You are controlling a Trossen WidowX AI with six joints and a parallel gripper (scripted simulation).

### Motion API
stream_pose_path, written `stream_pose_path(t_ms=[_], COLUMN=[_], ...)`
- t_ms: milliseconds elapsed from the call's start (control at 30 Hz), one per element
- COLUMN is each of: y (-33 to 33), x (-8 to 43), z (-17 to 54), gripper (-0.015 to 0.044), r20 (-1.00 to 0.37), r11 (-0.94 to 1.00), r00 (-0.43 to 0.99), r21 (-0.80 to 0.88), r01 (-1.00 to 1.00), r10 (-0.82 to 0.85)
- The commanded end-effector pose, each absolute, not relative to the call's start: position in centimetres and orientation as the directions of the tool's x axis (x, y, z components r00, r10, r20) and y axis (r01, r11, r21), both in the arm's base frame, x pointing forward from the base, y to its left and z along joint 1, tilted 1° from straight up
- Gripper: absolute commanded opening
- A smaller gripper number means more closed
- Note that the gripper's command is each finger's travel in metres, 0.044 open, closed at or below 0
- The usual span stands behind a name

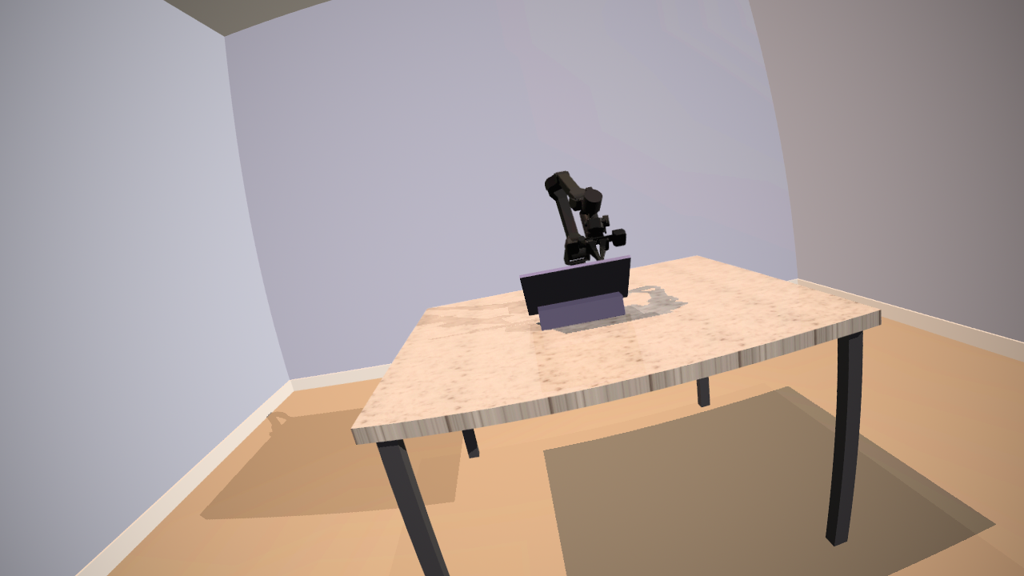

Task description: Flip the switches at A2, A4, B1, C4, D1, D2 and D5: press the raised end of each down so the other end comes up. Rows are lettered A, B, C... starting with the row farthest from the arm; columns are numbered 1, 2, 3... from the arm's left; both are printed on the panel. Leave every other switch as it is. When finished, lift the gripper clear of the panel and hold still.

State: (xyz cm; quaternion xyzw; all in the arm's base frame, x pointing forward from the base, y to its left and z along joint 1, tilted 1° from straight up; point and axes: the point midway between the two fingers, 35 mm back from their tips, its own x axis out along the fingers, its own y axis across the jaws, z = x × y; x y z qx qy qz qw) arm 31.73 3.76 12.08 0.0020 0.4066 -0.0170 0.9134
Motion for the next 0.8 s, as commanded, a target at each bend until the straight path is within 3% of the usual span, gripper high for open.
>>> stream_pose_path(t_ms=[0,767], y=[3.80,3.80], x=[31.80,32.01], z=[12.05,11.83], gripper=[0.0000,0.0000], r20=[-0.742,-0.742], r11=[1.000,1.000], r00=[0.670,0.670], r21=[-0.010,-0.010], r01=[0.028,0.028], r10=[-0.026,-0.026])
